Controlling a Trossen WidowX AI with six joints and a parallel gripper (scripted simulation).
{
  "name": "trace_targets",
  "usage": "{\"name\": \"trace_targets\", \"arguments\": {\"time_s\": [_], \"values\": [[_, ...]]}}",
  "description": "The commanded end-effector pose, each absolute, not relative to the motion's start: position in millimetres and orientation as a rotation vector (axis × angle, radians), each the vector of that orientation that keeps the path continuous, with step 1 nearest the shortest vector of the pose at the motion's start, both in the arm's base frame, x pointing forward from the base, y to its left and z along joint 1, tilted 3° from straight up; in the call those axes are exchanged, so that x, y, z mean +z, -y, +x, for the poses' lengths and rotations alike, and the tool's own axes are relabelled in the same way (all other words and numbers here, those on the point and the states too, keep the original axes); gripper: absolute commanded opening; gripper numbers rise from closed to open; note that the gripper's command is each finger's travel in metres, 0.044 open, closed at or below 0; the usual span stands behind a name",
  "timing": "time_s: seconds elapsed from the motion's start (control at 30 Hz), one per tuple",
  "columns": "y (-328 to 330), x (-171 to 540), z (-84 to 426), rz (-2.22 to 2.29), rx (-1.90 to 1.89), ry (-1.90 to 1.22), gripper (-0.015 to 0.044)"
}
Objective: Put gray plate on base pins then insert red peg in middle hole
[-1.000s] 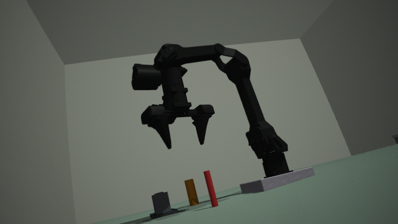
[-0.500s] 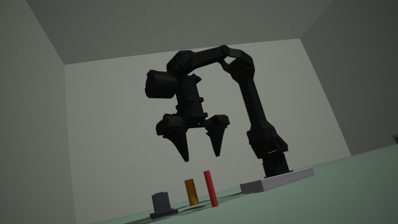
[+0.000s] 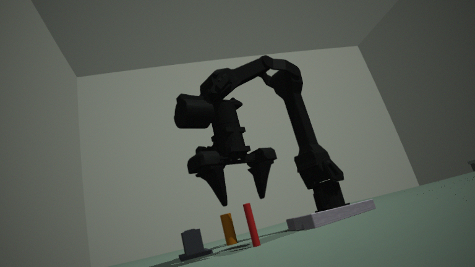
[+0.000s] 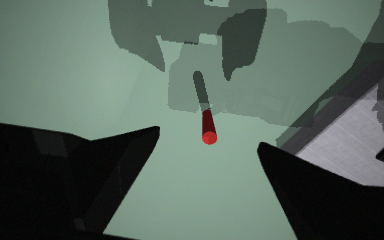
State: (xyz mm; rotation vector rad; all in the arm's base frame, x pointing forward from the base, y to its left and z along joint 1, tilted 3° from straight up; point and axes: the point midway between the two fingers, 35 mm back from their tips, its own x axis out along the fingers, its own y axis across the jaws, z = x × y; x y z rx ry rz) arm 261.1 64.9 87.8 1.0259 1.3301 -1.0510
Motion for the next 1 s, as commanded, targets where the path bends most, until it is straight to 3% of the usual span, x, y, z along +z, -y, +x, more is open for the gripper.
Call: {"name": "trace_targets", "arguments": {"time_s": [0.0,0.8,0.97], "values": [[-66,81,260,1.030,-1.056,-1.335,0.0440],[-65,44,258,1.030,-1.057,-1.335,0.0440],[-65,44,258,1.030,-1.057,-1.335,0.0309]]}}
